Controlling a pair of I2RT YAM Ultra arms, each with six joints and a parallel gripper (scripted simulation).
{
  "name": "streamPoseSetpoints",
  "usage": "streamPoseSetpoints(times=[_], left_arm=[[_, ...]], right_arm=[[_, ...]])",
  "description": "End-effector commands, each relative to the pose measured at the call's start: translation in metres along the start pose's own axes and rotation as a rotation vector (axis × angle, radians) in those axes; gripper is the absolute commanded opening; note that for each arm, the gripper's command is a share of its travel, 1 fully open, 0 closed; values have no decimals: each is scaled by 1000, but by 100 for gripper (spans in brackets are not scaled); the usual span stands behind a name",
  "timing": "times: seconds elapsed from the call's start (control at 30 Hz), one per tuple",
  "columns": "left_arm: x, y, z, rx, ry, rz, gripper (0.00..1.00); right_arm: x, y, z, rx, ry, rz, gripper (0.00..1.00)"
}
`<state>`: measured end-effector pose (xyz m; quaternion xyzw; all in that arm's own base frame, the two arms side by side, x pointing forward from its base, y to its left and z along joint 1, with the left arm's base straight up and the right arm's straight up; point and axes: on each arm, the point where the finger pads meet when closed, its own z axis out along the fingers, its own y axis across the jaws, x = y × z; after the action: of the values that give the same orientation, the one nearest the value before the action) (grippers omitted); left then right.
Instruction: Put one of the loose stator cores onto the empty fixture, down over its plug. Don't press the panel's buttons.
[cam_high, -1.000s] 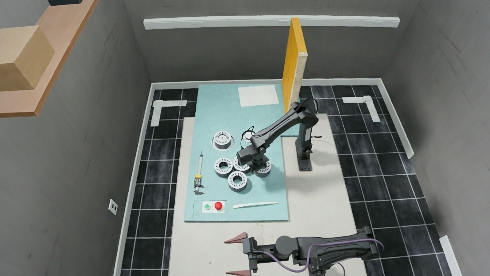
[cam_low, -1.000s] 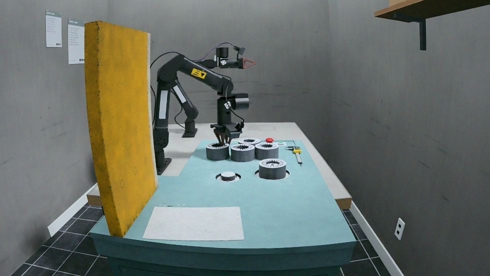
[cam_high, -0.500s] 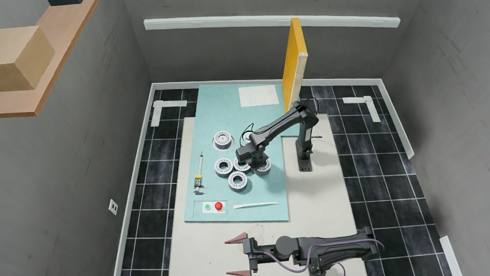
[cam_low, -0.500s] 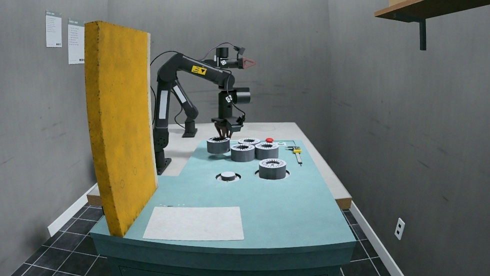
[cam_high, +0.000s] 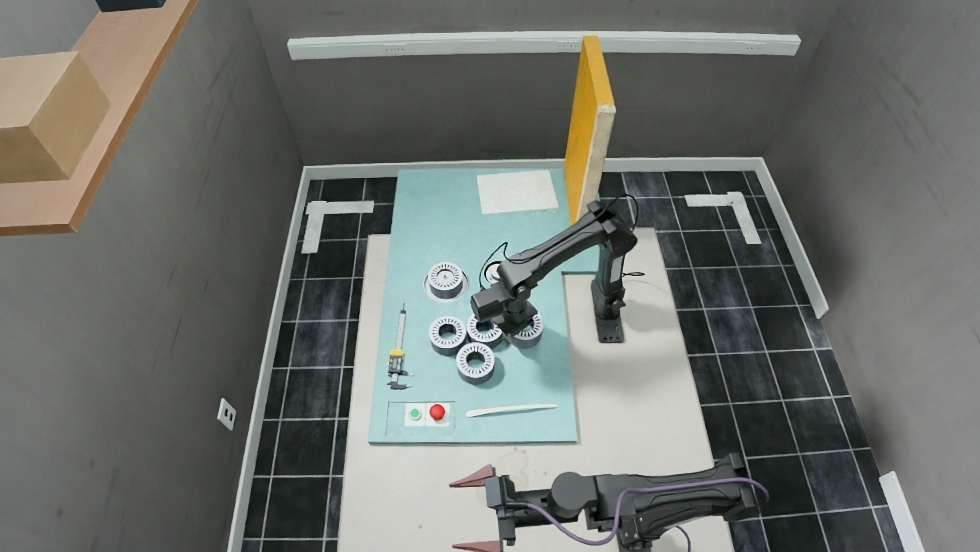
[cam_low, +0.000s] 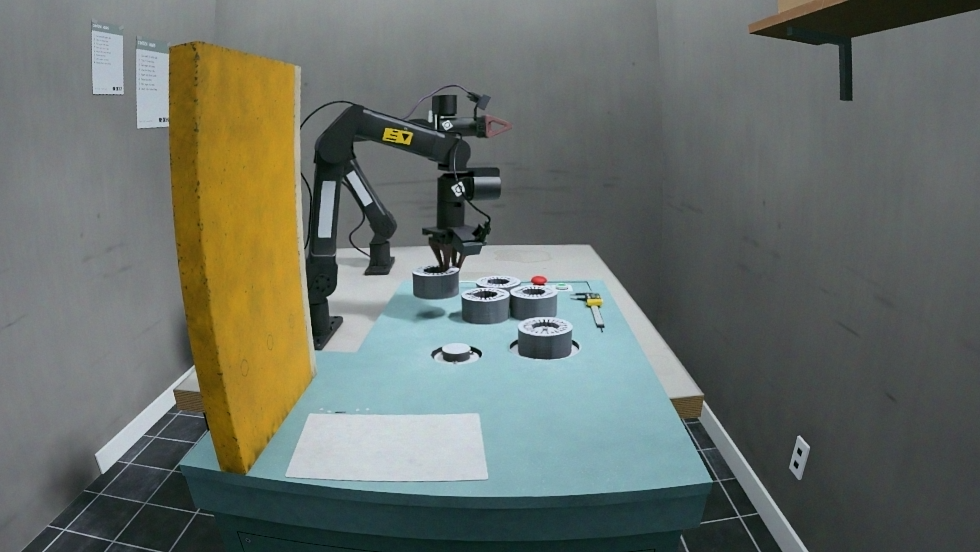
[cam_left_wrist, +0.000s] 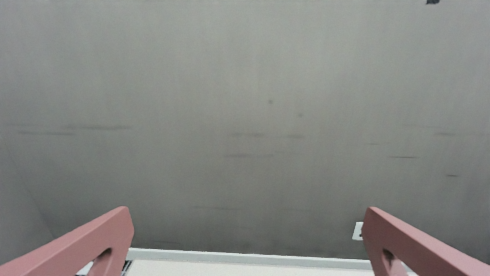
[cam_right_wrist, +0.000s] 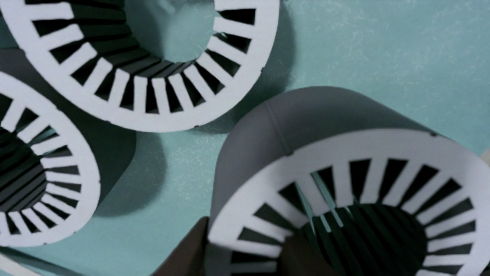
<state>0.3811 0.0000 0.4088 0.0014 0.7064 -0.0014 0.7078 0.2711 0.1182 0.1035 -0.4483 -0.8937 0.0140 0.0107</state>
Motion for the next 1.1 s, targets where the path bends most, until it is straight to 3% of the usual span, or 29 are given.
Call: streamPoseSetpoints(times=[0.0,0.33,0.57,1.07], left_arm=[[-21,2,-12,-11,-47,-9,100],[-21,2,-12,-11,-47,-9,100],[-21,2,-12,-11,-47,-9,100],[-21,2,-12,-11,-47,-9,100]], right_arm=[[-1,-8,-42,-32,-38,-3,0],[-3,-6,-47,-40,-40,0,0],[-29,-14,-50,-51,-44,70,0],[-58,-29,-47,-47,-39,170,0]])
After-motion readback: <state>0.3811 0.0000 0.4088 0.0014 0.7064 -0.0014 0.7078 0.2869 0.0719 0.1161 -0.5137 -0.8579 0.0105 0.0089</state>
